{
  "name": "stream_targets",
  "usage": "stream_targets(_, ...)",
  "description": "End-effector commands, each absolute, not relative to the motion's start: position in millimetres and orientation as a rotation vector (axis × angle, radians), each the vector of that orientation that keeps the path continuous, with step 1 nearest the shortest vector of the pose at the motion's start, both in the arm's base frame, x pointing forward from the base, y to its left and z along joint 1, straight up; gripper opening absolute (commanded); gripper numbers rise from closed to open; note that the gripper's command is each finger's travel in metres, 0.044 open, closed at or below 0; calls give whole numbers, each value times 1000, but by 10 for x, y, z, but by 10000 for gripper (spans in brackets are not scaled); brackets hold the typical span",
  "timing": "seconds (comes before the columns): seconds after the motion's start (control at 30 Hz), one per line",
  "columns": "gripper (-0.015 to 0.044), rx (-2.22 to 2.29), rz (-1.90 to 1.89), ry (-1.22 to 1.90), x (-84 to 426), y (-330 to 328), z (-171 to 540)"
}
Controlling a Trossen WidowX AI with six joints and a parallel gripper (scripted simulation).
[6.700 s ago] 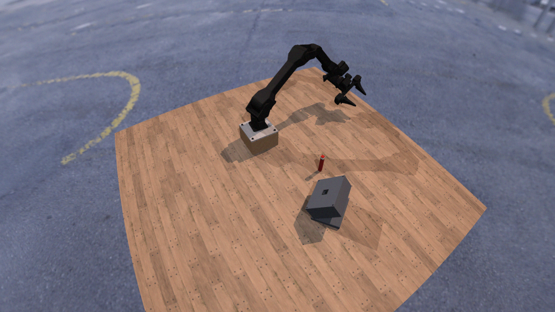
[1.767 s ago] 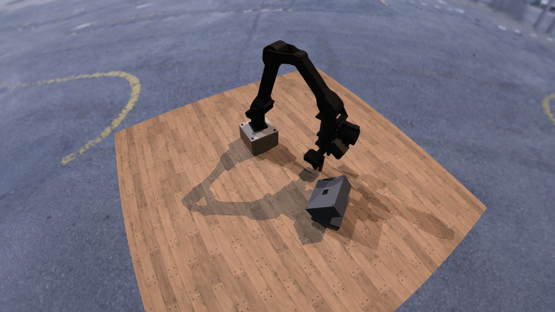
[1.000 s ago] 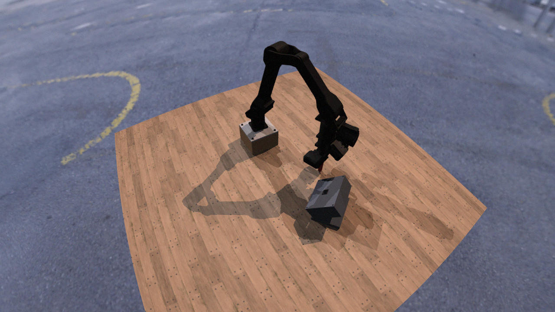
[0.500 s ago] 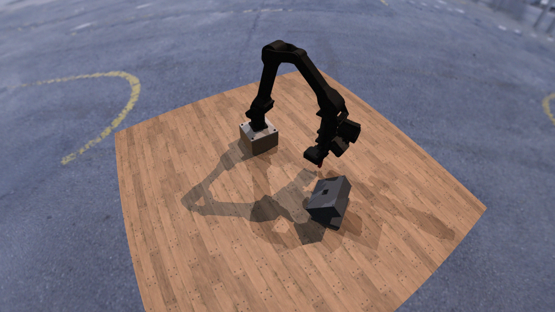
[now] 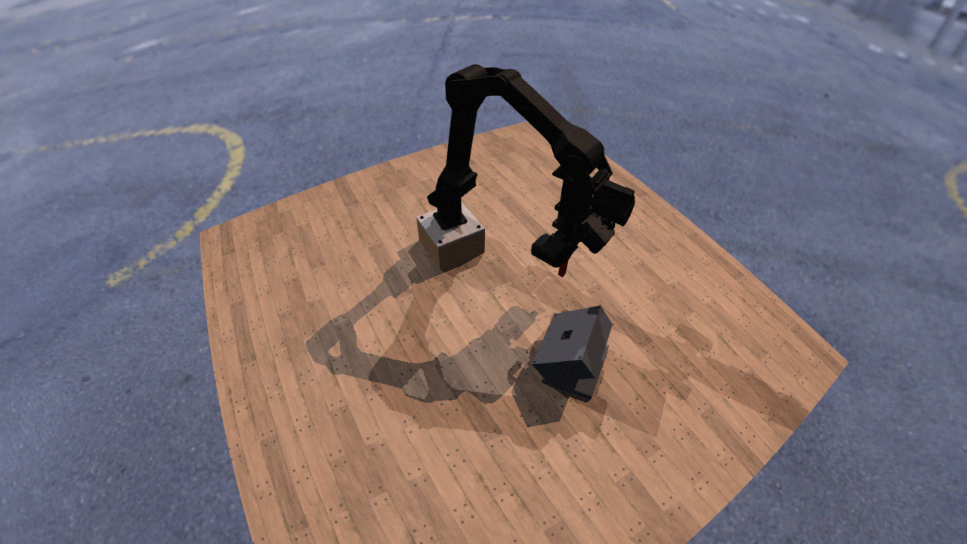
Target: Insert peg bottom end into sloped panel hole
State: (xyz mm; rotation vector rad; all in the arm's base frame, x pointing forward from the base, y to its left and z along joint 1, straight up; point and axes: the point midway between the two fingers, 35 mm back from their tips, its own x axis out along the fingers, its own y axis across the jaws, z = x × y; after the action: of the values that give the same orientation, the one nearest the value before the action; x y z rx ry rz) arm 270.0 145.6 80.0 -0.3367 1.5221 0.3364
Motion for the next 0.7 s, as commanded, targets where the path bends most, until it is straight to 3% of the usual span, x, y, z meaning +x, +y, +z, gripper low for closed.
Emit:
stream_targets(0.0,0,-312,333,1518,2711,1443,838)
stream_targets(0.67,0,-96,251,1494,2837,1283,883)
